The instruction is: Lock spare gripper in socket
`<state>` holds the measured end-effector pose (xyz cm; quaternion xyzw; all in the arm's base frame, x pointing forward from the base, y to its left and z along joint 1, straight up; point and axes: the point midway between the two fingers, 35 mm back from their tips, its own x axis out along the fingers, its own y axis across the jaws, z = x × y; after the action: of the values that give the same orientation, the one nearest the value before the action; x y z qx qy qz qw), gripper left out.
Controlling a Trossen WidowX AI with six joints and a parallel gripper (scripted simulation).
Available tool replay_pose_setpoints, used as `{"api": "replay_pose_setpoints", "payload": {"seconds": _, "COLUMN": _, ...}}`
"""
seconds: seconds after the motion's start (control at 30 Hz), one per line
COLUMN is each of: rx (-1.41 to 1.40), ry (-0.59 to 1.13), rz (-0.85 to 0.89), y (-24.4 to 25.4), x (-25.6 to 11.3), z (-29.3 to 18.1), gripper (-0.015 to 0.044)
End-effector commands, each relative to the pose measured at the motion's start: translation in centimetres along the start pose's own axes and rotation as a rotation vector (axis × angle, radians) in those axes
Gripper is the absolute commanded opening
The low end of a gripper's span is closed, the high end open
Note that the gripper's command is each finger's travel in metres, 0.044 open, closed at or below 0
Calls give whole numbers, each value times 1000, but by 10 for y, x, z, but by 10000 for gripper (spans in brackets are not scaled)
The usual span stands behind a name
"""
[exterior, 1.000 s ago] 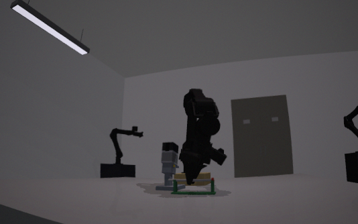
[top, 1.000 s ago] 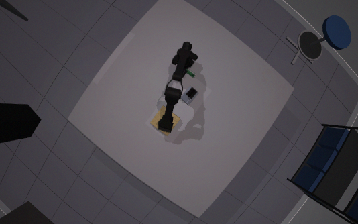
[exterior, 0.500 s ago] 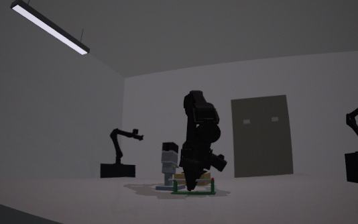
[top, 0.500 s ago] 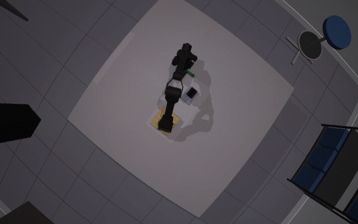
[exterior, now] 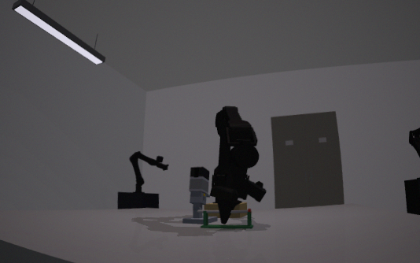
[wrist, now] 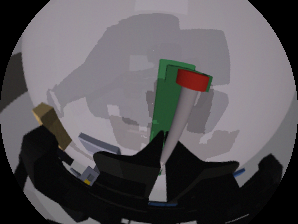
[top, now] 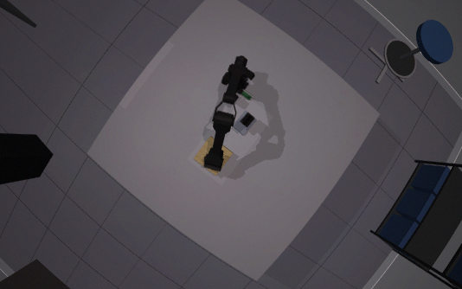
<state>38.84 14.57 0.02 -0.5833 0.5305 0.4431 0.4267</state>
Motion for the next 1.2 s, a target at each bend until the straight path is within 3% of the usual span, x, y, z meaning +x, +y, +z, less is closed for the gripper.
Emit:
{"api": "replay_pose_setpoints", "payload": {"seconds": 0.0, "rx": 4, "ry": 4, "rz": -2, "y": 0, "x": -3, "z": -1, "gripper": 0}}
{"api": "replay_pose_setpoints", "payload": {"seconds": 0.67, "rx": 4, "ry": 4, "rz": -2, "y": 0, "x": -65, "z": -18, "gripper": 0}}
{"api": "replay_pose_setpoints", "payload": {"seconds": 1.17, "rx": 18, "ry": 6, "rz": 17, "y": 3, "x": -60, "z": -17, "gripper": 6}}
